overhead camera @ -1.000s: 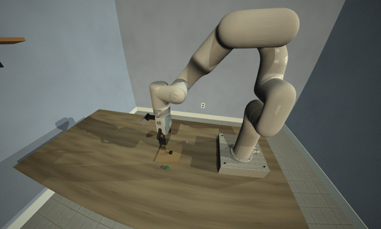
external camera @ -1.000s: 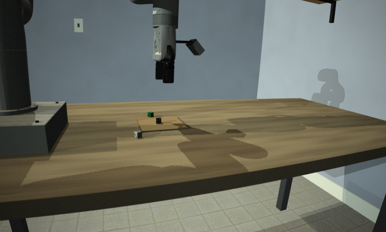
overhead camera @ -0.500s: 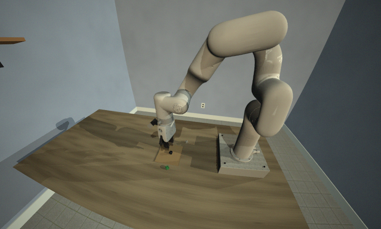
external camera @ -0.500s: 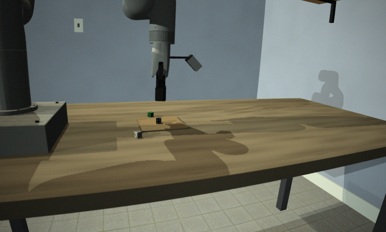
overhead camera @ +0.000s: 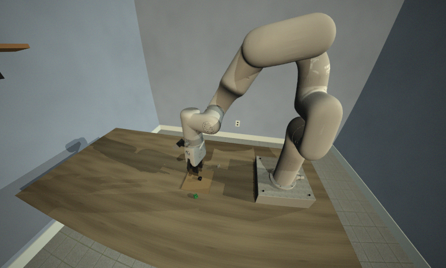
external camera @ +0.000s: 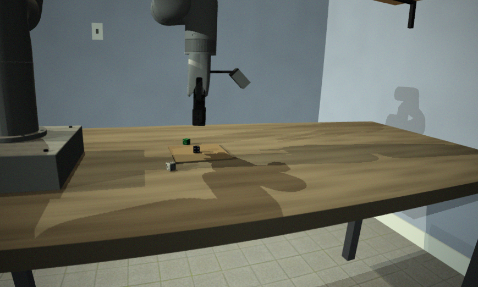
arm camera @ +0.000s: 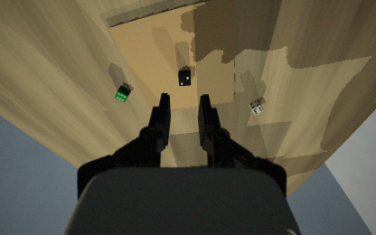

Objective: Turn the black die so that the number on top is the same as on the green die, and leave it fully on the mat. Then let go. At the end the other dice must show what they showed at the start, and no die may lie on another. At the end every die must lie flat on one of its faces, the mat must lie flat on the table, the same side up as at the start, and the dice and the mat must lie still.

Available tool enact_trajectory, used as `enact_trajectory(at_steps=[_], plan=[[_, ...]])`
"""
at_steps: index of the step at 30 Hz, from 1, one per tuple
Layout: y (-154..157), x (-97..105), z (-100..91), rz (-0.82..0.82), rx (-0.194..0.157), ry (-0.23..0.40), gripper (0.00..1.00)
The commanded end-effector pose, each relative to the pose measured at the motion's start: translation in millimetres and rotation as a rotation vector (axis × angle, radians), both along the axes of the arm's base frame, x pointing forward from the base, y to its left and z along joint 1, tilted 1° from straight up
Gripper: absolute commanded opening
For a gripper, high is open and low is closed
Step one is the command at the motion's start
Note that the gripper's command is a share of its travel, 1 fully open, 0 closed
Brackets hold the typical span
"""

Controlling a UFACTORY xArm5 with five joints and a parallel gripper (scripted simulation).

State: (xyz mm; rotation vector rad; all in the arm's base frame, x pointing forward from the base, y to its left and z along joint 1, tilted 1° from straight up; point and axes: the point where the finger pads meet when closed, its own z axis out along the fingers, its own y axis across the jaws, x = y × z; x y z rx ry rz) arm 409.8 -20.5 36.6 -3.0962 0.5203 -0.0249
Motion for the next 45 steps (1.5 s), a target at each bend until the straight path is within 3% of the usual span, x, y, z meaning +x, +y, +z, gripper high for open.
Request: enact_trajectory(at_steps=[1,25,45], plan=[[0,1,1.0,0.0,0.0,-0.003,0.31],[0,1,-1.4,0.0,0.0,-0.003,0.31],[0,2,-24.2,0.0,0.0,-0.003,0.31]])
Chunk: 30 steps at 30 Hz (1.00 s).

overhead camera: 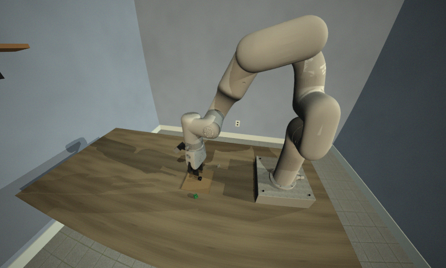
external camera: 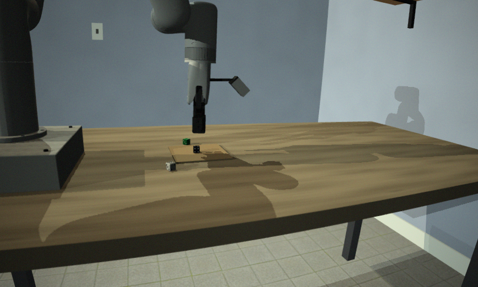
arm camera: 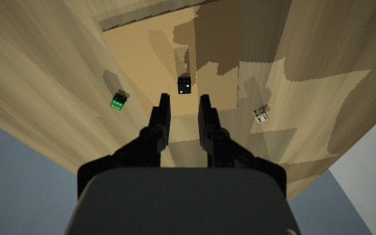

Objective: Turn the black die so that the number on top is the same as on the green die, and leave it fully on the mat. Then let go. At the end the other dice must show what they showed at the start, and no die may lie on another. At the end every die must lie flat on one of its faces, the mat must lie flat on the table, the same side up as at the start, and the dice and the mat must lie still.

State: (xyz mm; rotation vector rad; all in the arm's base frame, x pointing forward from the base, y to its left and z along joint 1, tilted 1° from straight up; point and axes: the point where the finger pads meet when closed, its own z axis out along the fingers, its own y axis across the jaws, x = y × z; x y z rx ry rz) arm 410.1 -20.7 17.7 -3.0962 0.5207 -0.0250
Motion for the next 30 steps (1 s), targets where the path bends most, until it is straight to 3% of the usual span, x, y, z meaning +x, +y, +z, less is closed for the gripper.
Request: enact_trajectory(at_steps=[1,10,30], plan=[[0,1,-7.0,0.0,0.0,-0.003,0.31],[0,2,-20.6,0.0,0.0,-0.003,0.31],[0,2,-32.2,0.0,0.0,-0.003,0.31]])
